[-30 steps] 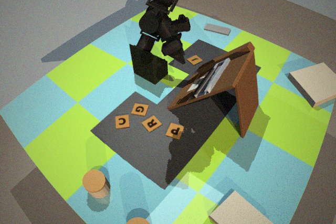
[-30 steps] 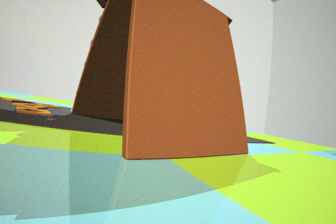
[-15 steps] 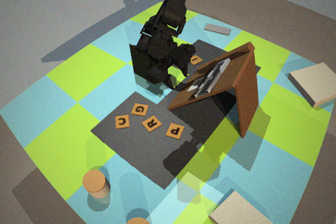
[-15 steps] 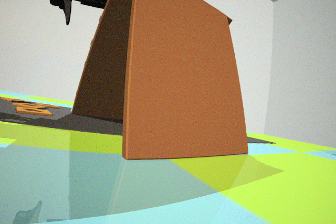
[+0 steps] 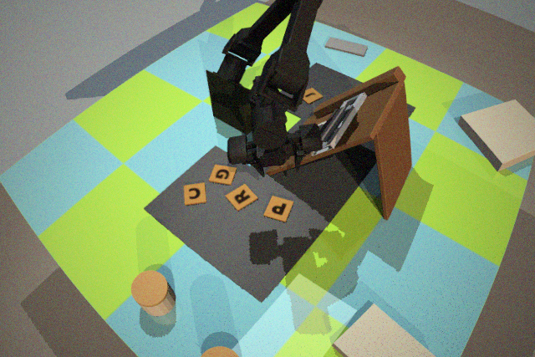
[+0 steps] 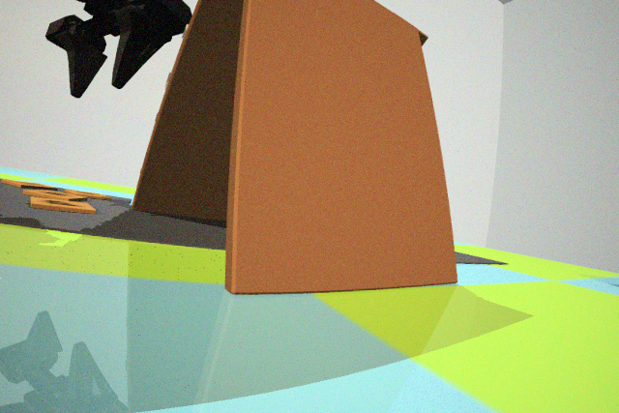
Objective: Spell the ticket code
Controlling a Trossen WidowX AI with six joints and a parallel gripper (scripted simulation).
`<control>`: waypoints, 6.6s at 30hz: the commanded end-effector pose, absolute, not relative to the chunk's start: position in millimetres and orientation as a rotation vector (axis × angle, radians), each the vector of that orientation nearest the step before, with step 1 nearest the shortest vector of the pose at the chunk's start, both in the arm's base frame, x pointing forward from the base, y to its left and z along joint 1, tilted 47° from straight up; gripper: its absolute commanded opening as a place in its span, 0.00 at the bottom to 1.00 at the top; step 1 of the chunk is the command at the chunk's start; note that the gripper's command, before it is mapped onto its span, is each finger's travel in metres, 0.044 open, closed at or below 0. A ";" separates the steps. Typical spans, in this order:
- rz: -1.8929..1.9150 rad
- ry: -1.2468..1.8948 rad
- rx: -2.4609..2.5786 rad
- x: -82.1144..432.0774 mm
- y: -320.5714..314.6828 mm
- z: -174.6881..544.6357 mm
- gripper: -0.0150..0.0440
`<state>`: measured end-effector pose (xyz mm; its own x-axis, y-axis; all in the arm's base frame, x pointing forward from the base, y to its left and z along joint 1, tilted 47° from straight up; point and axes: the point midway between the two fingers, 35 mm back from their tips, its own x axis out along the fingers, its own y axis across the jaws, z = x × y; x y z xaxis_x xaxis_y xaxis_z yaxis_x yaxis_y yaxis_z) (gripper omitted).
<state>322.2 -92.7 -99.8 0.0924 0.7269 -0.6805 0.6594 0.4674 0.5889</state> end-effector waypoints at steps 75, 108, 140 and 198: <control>-0.321 1.841 1.440 322.4 -8.5 -191.8 0.83; -0.321 1.841 1.440 322.4 -8.1 -192.1 0.83; -0.322 1.841 1.439 322.1 -16.9 -183.9 0.25; 0.166 1.283 1.190 359.0 -91.3 -140.3 0.25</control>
<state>358.3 -89.2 -144.0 0.3171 0.6781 -0.6631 0.5633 0.4278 0.7069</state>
